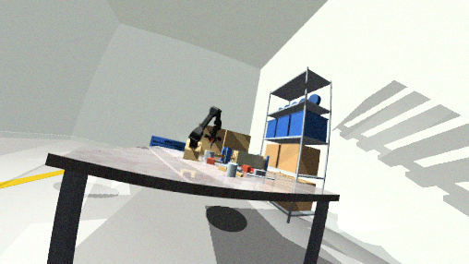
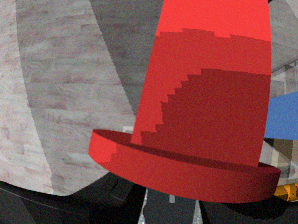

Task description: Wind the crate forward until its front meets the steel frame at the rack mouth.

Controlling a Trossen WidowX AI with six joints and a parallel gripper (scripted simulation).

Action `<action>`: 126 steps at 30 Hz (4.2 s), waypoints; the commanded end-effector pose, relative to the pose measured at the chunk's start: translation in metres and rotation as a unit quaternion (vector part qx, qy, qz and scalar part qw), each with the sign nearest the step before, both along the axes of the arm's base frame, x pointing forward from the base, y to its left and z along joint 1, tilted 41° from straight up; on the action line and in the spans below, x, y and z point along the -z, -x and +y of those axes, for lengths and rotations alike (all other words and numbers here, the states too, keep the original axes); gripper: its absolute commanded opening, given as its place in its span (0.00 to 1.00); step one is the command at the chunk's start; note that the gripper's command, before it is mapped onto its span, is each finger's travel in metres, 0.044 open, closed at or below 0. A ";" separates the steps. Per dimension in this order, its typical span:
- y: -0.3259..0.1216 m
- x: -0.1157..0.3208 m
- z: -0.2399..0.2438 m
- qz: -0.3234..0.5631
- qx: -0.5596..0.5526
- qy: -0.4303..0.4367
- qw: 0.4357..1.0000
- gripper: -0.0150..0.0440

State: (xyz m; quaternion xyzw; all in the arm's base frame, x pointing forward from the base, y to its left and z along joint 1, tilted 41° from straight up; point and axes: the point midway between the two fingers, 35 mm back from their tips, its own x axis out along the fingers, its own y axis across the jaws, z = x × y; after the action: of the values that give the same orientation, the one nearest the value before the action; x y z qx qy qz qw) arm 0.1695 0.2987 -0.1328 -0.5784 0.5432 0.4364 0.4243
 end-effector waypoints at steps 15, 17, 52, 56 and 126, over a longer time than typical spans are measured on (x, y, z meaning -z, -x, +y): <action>-0.001 0.021 -0.018 0.000 -0.003 -0.004 1.000 0.25; -0.001 0.024 -0.021 0.000 -0.003 -0.004 1.000 0.25; -0.002 0.032 -0.028 0.001 -0.001 -0.003 1.000 0.25; -0.002 0.033 -0.029 0.001 -0.001 -0.003 1.000 0.25; -0.002 0.045 -0.039 0.001 -0.001 -0.002 1.000 0.25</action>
State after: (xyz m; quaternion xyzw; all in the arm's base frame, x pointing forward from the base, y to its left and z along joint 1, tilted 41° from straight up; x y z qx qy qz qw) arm 0.1716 0.2597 -0.1779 -0.5760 0.5441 0.4376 0.4251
